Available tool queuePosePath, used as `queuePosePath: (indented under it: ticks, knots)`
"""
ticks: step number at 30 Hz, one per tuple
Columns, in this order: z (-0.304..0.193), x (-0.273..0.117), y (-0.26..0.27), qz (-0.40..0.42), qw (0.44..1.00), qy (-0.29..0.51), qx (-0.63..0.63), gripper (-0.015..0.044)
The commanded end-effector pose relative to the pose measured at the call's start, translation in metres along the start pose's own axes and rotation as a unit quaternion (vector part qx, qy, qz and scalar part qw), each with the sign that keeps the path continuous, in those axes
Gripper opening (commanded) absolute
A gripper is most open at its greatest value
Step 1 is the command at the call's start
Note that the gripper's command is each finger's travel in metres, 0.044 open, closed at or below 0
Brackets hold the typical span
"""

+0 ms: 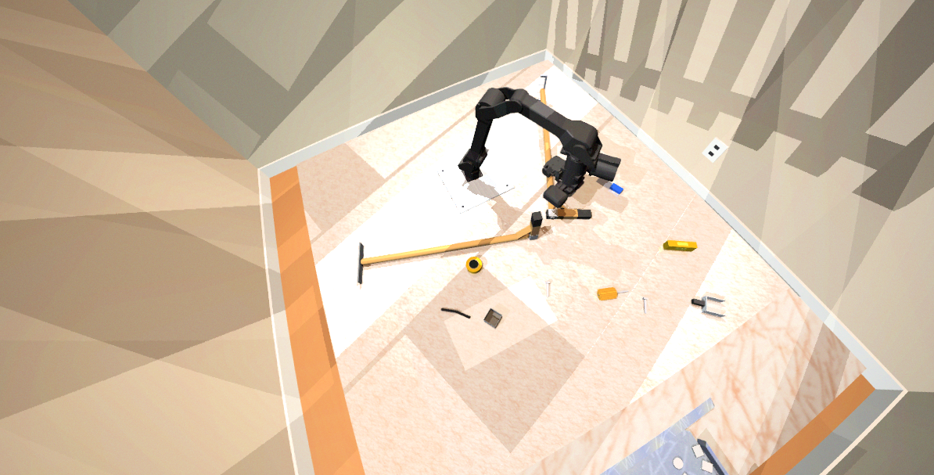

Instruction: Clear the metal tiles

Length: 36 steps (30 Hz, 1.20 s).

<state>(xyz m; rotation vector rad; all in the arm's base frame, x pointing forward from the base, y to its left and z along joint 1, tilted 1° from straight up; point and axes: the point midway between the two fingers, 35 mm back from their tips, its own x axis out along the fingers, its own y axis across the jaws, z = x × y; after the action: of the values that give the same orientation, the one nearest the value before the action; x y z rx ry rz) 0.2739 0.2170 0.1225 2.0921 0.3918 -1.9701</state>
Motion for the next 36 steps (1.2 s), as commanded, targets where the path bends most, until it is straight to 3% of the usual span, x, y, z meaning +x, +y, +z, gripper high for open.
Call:
queuePosePath:
  ticks: [1, 36]
  knots:
    - [-0.001, 0.001, -0.005, 0.001, 1.000, -0.002, 0.003, 0.0000]
    - [0.009, 0.003, -0.062, 0.000, 1.000, -0.007, -0.001, 0.0000]
